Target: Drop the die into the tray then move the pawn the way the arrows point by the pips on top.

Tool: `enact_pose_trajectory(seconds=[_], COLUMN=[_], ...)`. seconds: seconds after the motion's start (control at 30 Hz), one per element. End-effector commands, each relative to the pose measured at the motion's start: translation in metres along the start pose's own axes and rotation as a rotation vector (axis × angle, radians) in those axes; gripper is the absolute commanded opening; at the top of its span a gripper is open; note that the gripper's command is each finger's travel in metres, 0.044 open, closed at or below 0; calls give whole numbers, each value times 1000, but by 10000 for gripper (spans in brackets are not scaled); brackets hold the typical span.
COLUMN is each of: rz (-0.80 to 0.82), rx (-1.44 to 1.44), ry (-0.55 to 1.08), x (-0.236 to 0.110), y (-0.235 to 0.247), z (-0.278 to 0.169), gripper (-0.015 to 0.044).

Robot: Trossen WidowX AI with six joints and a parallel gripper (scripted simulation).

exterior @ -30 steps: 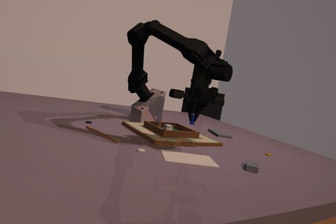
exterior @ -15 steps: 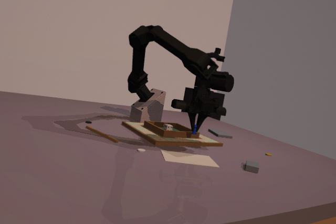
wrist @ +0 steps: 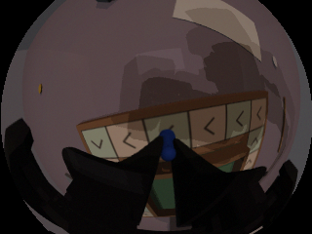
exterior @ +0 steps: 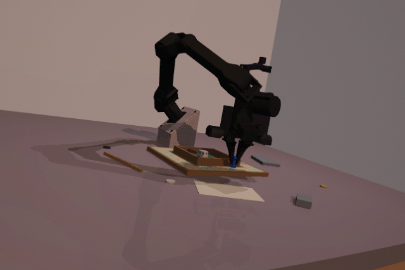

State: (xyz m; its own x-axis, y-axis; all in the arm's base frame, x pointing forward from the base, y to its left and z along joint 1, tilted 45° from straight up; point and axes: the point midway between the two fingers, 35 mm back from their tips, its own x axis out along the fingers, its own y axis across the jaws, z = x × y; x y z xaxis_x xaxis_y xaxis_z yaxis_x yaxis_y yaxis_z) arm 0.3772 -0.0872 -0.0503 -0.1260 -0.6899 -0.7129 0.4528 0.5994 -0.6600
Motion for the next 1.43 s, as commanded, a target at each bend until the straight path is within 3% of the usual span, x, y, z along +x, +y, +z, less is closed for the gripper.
enact_pose_trajectory(seconds=[0.0, 0.03, 0.37, 0.5, 0.6, 0.73, 0.93, 1.1, 1.13, 1.4], rz=[-8, -8, -1, -5, -5, -1, 18, 11, 26, 26], rx=[-2, -2, 0, -2, -2, -18, -159, -265, -191, -191], ry=[3, 3, 1, 4, 4, 5, 11, 16, -3, -3], x=[9, 9, 0, -44, -47, -55, -109, -128, -120, -120], y=[-2, -2, 0, 1, 0, -2, -33, -70, -41, -41], z=[-1, -1, 0, 0, 0, -9, -90, -154, -107, -107], gripper=[0, 0, 262, 367, 440, 440, 440, 440, 440, 440])
